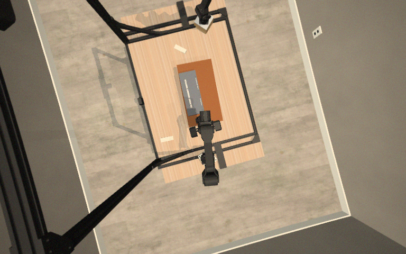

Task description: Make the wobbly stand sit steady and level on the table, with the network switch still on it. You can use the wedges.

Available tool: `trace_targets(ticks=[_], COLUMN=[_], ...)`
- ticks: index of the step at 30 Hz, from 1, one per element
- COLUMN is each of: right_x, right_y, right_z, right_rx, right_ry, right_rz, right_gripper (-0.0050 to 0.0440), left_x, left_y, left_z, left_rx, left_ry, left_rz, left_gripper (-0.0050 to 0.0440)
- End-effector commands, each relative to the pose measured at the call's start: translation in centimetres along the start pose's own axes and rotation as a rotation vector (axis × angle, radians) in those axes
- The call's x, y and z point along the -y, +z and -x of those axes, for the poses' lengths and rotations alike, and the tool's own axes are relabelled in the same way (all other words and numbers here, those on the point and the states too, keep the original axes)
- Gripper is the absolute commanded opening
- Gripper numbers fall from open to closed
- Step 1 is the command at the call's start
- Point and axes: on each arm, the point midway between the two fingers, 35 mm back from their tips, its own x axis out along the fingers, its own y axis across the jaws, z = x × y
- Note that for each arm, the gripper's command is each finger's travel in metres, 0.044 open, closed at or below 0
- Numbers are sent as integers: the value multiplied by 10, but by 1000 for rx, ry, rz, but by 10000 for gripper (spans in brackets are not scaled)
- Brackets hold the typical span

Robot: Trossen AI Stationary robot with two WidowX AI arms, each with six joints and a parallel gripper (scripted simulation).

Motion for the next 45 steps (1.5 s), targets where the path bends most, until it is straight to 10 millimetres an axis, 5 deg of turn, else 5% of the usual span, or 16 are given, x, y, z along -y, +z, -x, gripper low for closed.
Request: trace_targets(ticks=[1,8,15,31,38,45], right_x=[0,0,0,0,0,0], right_y=[0,0,0,0,0,0], right_z=[0,0,0,0,0,0], right_rx=[0,0,0,0,0,0], right_ry=[0,0,0,0,0,0], right_rz=[0,0,0,0,0,0], right_gripper=[0,0,0,0,0,0], left_x=[-20,-61,-62,-61,-72,-78], left_y=[34,103,106,103,100,102], left_z=[-14,-31,-20,-31,-30,-29], left_rx=[96,319,310,319,290,267], left_ry=[52,112,120,112,122,121], left_rz=[138,483,435,483,-59,-414], left_gripper=[0,0,0,0,0,0])
